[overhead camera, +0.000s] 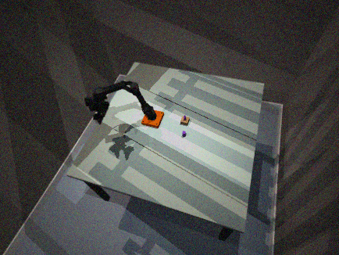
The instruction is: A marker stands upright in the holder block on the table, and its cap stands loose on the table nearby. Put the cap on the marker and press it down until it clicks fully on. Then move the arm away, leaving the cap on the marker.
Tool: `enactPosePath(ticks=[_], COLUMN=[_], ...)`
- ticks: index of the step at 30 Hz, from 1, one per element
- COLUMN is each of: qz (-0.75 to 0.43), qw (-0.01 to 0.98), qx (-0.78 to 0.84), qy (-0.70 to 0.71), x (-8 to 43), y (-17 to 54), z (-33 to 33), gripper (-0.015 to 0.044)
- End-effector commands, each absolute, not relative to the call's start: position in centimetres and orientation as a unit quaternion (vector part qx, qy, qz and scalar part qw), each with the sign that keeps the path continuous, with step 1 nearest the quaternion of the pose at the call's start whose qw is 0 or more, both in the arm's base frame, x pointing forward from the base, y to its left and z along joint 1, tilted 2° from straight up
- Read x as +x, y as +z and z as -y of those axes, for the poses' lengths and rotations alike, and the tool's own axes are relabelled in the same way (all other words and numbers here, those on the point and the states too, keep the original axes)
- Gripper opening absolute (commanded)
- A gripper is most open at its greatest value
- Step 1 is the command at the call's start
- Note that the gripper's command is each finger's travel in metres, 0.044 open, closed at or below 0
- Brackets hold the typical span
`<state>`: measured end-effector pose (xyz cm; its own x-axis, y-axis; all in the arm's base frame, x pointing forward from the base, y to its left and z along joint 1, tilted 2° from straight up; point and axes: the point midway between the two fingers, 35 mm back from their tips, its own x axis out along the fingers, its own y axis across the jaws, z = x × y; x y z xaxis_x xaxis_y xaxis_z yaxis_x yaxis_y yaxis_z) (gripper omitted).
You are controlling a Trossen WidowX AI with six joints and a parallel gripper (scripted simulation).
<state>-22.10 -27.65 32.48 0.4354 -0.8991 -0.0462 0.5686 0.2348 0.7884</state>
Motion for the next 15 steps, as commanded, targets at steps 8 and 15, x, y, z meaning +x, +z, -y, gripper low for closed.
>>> enactPosePath(ticks=[8,15], qz=[0.045,-0.137], qw=[0.81,0.859], qx=[0.403,0.372], qy=[-0.423,-0.324], x=[-13.8,-4.2], y=[27.6,23.2], z=[32.9,35.1], gripper=[0.0238,0.0238])
